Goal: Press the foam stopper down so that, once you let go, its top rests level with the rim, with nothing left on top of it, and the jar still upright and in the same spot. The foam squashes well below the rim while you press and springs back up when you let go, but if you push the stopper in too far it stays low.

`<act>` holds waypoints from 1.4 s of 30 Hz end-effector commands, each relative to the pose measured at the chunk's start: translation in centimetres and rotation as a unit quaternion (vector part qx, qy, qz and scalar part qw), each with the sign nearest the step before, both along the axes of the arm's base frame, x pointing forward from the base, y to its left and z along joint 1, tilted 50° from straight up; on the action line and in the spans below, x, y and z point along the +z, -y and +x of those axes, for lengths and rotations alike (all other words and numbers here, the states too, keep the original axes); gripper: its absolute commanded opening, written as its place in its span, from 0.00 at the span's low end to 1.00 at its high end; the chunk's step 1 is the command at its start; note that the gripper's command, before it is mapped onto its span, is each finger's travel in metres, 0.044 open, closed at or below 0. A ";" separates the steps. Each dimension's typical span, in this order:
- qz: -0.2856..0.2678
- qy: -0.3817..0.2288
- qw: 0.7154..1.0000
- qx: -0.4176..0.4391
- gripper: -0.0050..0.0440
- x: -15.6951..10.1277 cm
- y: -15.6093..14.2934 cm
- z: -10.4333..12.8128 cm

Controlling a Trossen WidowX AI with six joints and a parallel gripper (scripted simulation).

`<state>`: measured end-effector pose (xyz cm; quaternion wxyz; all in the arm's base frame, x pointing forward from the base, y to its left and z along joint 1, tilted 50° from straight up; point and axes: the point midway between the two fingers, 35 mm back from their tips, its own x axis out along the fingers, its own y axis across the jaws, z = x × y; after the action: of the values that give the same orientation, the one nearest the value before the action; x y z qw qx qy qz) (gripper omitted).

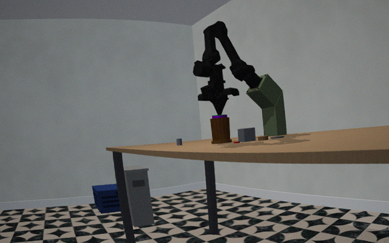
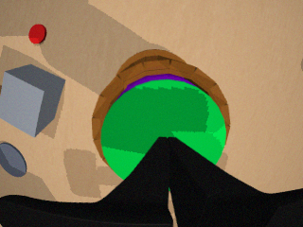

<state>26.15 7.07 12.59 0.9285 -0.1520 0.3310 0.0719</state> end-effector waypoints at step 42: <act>0.000 0.000 1.000 0.001 0.10 -0.5 0.1 0.1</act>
<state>26.26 7.06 12.45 0.9301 -0.1507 0.3270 0.0727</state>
